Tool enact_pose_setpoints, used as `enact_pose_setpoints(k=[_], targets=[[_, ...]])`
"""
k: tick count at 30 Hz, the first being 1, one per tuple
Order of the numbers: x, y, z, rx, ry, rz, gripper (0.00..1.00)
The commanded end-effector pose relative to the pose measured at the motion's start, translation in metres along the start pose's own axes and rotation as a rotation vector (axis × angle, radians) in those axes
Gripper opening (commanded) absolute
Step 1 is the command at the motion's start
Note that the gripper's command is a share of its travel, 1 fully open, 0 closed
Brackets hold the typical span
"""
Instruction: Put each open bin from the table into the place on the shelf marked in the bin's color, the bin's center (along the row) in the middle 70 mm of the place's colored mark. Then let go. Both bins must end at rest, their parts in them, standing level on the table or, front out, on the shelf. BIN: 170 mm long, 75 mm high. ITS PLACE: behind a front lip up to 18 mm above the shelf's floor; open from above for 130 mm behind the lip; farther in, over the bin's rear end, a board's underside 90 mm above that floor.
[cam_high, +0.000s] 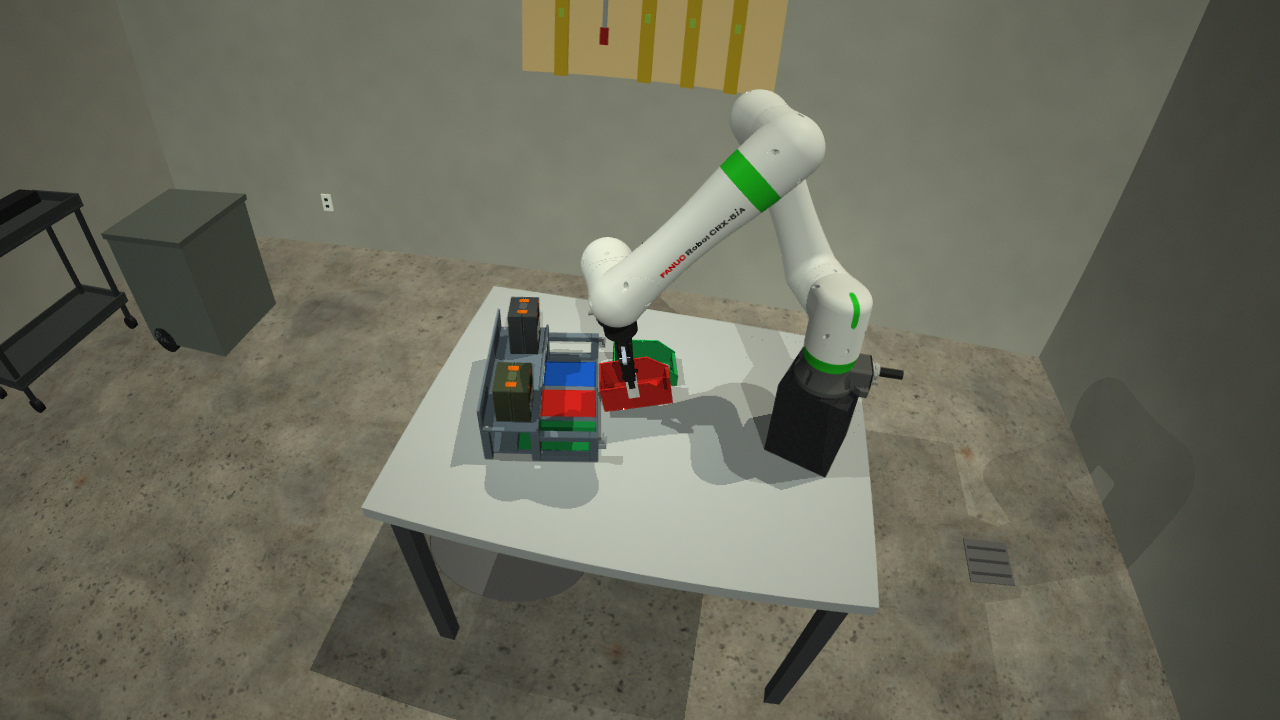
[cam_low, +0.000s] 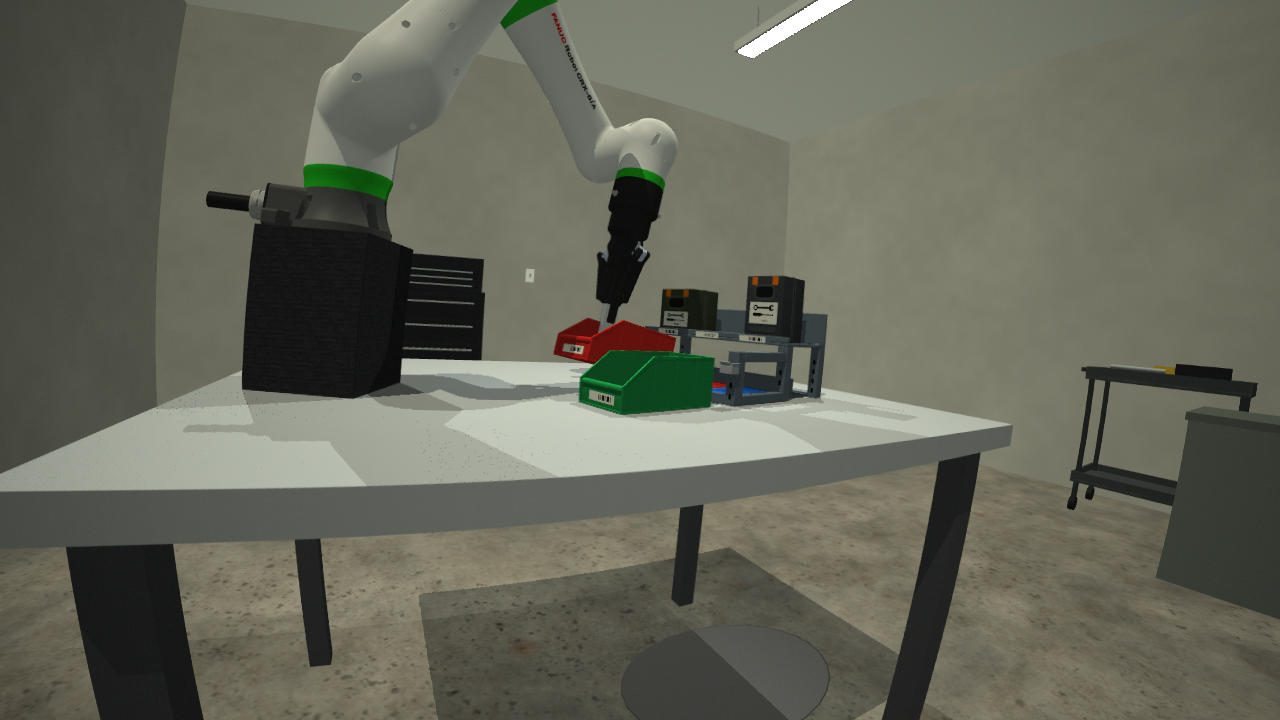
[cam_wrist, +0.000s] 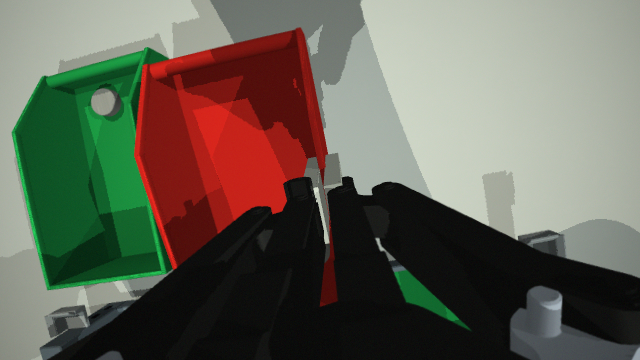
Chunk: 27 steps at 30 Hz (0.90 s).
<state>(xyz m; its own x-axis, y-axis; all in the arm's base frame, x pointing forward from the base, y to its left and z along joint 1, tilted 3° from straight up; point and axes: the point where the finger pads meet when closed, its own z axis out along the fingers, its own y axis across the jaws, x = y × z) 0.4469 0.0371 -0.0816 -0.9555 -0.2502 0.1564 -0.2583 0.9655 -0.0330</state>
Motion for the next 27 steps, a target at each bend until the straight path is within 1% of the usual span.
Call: enact_pose_setpoints(k=[1,27], targets=[[0.000,0.000,0.000,0.000,0.000,0.000,0.00],[-0.013,0.000,-0.003,0.000,0.000,0.000,0.00]])
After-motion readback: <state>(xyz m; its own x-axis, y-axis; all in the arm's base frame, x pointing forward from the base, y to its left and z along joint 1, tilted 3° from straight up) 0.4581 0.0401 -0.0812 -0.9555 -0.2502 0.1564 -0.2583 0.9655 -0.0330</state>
